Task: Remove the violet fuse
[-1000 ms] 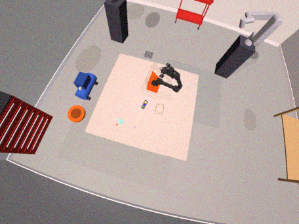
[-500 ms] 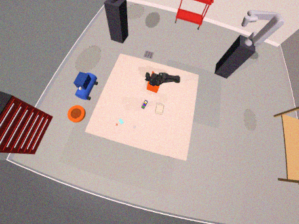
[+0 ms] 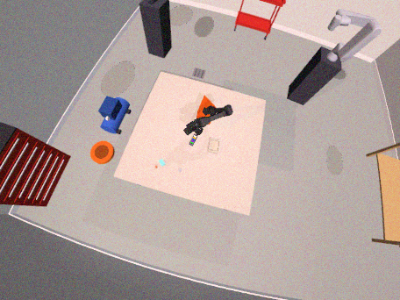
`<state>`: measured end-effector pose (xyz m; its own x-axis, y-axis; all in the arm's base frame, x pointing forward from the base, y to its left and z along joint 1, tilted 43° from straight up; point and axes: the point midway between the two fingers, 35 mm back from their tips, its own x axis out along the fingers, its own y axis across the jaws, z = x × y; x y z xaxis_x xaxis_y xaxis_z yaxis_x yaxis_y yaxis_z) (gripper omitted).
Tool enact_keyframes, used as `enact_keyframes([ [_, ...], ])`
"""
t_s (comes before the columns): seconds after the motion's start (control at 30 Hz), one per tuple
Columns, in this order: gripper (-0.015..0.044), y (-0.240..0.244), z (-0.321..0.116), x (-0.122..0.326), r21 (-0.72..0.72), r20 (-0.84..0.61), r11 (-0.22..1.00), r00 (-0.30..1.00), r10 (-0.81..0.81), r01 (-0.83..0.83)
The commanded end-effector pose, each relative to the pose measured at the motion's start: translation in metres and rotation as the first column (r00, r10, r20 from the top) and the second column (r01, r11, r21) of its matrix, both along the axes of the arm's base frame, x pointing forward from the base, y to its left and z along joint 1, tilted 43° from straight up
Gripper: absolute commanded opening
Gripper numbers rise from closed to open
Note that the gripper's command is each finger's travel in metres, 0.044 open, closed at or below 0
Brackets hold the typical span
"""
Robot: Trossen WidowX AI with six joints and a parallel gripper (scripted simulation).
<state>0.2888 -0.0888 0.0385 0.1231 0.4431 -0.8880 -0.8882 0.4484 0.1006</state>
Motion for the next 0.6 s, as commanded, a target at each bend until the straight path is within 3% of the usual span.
enact_keyframes([
  [0.0, 0.0072, 0.058, -0.035, 0.024, 0.148, 0.102, 0.948, 0.958, 0.268, -0.281],
  [0.1, 0.0072, 0.089, -0.053, 0.03, 0.215, 0.172, 0.886, 0.909, 0.379, -0.41],
  [0.57, 0.0072, 0.097, -0.051, 0.03, 0.219, 0.177, 0.882, 0.906, 0.385, -0.417],
])
